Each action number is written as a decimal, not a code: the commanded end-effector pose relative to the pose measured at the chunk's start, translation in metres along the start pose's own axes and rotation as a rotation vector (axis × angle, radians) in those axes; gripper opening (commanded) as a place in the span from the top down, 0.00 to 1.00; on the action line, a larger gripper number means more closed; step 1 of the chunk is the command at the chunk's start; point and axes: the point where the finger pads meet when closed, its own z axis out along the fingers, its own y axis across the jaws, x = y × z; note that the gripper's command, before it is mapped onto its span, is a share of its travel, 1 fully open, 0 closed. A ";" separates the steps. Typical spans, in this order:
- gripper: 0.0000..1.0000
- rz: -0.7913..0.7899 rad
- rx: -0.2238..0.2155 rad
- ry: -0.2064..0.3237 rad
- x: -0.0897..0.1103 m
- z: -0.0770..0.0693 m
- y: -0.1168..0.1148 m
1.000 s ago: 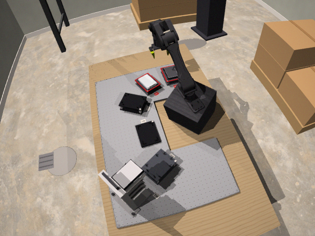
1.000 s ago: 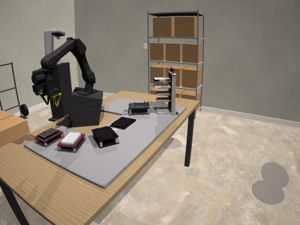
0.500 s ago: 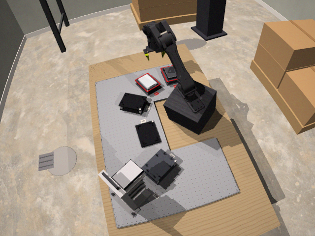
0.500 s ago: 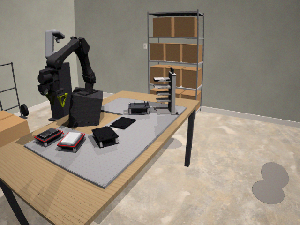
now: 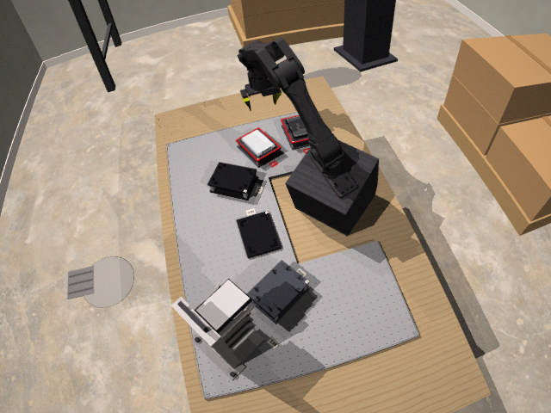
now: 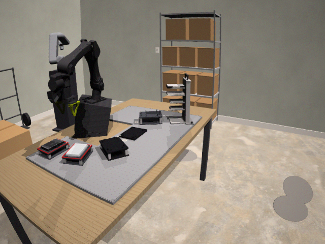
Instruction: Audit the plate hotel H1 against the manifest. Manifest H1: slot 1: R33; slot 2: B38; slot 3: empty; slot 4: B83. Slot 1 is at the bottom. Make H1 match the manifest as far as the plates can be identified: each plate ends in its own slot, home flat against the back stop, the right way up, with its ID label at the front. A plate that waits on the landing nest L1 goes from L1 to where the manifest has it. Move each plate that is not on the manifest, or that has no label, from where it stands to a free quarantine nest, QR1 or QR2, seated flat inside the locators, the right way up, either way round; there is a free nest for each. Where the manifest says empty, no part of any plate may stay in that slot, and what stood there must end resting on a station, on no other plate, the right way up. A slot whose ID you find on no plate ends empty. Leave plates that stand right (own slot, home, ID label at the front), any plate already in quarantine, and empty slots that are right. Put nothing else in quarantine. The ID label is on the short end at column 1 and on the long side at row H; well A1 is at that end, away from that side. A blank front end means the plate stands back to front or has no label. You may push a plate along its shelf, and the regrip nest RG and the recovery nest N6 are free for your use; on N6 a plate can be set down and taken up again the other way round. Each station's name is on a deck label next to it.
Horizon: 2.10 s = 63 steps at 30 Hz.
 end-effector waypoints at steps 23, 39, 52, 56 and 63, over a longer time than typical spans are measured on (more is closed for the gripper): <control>0.00 -0.020 -0.027 -0.022 0.026 -0.005 0.072; 0.00 -0.258 -0.120 -0.075 0.065 -0.004 0.104; 0.00 -0.425 -0.189 -0.114 0.093 -0.004 0.128; 0.00 -0.485 -0.213 -0.128 0.103 -0.004 0.136; 0.00 -0.560 -0.245 -0.146 0.116 -0.004 0.147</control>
